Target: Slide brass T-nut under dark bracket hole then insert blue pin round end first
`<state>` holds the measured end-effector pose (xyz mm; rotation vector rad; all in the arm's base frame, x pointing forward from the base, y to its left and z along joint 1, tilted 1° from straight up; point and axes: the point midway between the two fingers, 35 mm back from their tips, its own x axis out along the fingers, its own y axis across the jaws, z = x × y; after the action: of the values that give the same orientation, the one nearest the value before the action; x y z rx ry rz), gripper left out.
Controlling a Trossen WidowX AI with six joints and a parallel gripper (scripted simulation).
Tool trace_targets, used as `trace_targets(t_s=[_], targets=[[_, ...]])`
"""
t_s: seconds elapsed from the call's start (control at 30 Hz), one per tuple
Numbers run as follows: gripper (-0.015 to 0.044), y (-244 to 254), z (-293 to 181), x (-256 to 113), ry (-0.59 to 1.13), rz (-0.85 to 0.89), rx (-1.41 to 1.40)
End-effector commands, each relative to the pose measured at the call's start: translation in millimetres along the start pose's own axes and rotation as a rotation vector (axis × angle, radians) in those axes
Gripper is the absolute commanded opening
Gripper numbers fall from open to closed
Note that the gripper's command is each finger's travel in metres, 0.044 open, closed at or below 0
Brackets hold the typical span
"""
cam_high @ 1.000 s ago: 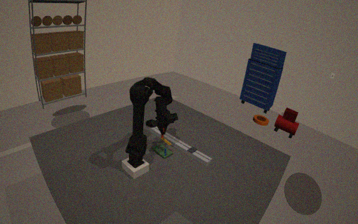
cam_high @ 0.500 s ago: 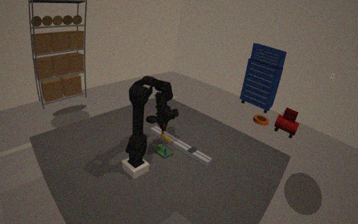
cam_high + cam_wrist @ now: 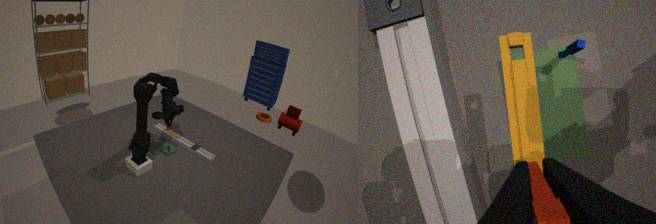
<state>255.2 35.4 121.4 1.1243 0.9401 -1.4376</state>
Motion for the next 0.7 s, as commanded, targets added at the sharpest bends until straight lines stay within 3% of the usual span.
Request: trace_targets(t_s=[0.0,0.67], targets=[[-0.0150,7,1,0,-0.002,0.005,-0.010],[-0.0150,37,7,0,-0.003,0.017,-0.046]])
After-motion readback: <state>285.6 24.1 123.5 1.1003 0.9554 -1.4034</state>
